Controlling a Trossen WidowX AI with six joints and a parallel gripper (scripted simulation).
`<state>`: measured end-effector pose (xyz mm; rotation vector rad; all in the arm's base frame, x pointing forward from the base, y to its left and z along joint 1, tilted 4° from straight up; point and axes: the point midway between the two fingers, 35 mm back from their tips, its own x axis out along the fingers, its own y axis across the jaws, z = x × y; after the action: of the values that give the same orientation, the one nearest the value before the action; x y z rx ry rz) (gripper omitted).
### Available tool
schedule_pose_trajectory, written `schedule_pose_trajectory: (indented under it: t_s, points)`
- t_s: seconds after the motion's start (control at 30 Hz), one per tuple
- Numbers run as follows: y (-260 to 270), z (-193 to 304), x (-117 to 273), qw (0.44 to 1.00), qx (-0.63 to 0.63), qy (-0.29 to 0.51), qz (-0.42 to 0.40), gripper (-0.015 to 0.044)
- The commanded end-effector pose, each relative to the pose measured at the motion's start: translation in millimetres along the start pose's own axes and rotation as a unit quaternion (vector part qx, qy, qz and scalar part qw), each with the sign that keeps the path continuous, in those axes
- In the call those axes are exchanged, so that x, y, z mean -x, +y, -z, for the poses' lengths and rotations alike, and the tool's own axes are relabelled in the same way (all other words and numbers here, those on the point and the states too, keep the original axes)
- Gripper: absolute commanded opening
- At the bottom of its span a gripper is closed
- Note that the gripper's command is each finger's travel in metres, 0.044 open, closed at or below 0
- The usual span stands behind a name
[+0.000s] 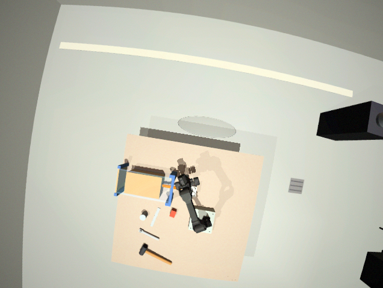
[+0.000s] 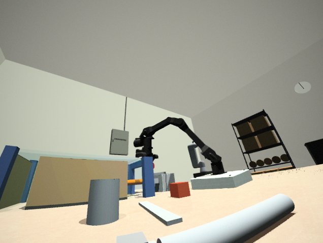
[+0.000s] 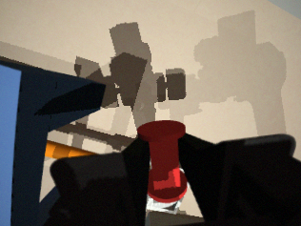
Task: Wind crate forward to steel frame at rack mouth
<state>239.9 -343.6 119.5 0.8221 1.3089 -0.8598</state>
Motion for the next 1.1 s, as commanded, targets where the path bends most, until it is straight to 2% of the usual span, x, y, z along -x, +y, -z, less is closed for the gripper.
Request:
schedule_pose_trajectory:
  t_s: [0.0, 1.07]
  points:
    - [30, 15, -10, 0.999, 0.020, 0.032, -0.023, 0.0000]
    - [59, 28, -8, 0.999, 0.020, 0.033, -0.025, 0.0000]
